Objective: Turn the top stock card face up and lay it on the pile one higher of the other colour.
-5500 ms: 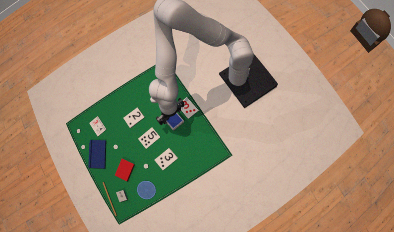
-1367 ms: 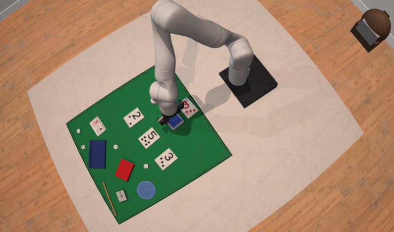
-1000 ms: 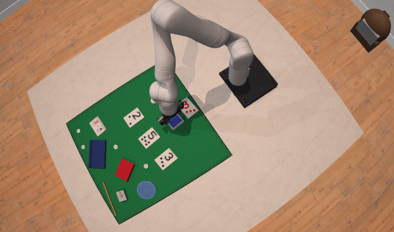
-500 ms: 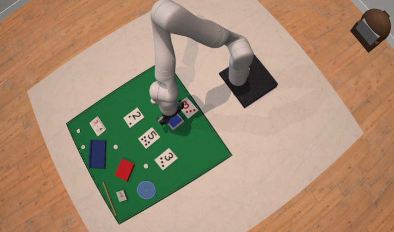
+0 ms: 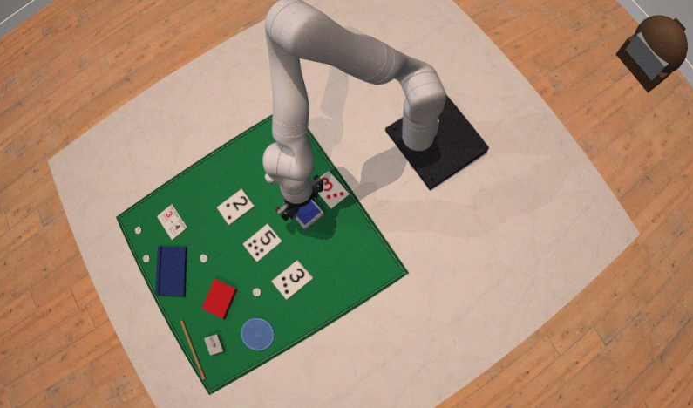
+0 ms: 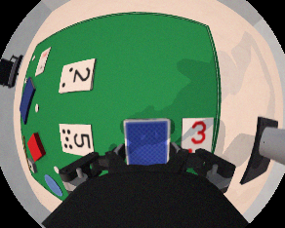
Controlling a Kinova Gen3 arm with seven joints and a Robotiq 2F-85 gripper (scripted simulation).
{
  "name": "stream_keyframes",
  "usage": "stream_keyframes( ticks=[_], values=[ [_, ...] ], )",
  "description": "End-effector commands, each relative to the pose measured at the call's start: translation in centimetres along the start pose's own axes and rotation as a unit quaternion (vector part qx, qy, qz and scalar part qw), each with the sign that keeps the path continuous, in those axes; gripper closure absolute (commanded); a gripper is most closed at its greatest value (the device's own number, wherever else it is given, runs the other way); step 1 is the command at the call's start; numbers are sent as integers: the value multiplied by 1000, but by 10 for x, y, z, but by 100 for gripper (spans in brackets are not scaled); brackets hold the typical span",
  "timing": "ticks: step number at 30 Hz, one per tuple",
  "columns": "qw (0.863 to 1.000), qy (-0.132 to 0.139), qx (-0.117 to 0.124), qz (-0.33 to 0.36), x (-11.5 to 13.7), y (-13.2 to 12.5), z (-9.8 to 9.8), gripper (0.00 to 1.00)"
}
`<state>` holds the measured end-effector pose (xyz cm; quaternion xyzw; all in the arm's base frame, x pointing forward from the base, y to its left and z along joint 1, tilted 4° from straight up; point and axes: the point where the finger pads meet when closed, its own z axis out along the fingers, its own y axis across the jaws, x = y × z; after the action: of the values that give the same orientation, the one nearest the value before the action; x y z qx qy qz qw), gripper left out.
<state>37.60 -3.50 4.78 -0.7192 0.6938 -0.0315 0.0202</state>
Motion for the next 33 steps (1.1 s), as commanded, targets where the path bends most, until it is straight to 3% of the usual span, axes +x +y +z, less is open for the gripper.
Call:
stream_keyframes(
  ticks=[1,6,33],
  values=[
    [1000,0,1,0,0,0,-2,28],
    [1000,0,1,0,0,0,-12,28],
    [1000,0,1,0,0,0,-12,28]
  ],
)
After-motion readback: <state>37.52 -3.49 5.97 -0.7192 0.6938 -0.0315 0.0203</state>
